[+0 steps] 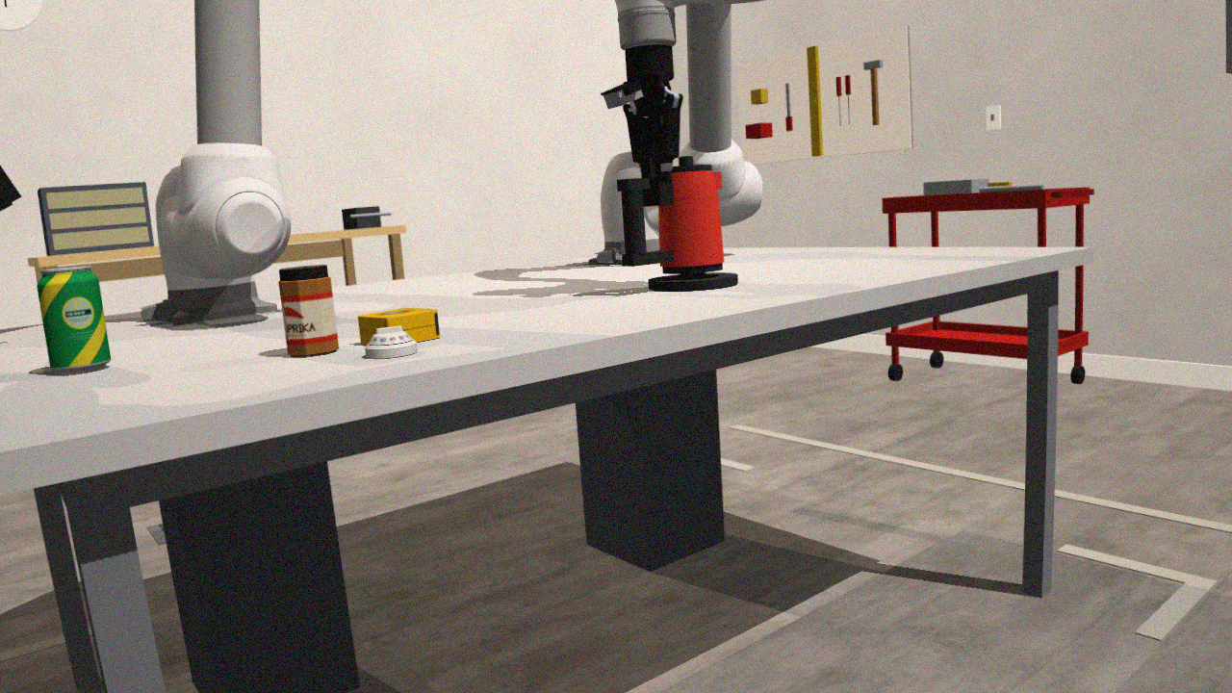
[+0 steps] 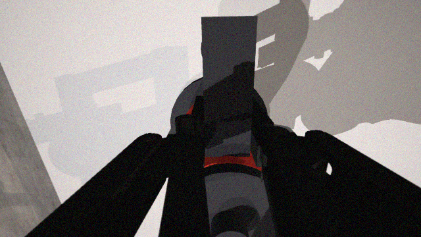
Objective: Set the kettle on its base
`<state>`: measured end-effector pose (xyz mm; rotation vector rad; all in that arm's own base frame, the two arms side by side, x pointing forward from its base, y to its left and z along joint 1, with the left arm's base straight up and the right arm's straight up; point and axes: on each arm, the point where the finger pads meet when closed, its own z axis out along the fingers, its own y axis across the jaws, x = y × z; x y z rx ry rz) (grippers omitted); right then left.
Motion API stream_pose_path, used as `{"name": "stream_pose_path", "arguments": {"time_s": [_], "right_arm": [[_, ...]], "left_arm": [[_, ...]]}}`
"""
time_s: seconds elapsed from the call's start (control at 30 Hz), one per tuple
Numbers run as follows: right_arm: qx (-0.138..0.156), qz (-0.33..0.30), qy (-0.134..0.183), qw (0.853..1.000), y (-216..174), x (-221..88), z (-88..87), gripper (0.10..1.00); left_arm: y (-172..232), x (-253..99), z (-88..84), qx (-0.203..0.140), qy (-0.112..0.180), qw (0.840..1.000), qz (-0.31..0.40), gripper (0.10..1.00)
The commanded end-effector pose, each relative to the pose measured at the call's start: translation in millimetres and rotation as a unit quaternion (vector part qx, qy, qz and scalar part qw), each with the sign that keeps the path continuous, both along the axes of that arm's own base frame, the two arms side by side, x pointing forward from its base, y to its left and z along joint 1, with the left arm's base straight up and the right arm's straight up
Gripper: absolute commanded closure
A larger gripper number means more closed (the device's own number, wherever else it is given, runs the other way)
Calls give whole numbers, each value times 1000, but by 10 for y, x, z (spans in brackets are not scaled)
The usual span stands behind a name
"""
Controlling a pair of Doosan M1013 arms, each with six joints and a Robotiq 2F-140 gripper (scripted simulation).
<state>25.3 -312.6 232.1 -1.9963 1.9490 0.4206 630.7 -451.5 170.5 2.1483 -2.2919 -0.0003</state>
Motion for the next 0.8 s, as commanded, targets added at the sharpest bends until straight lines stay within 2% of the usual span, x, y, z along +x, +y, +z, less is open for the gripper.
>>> {"name": "stream_pose_path", "arguments": {"time_s": [0.0,0.77], "right_arm": [[-1,0,0,1000,-4,1,4,98],[-1,0,0,1000,-4,1,4,98]], "left_arm": [[-2,5,14,0,-1,1000,0,999],[-2,5,-16,0,-1,1000,0,999]]}}
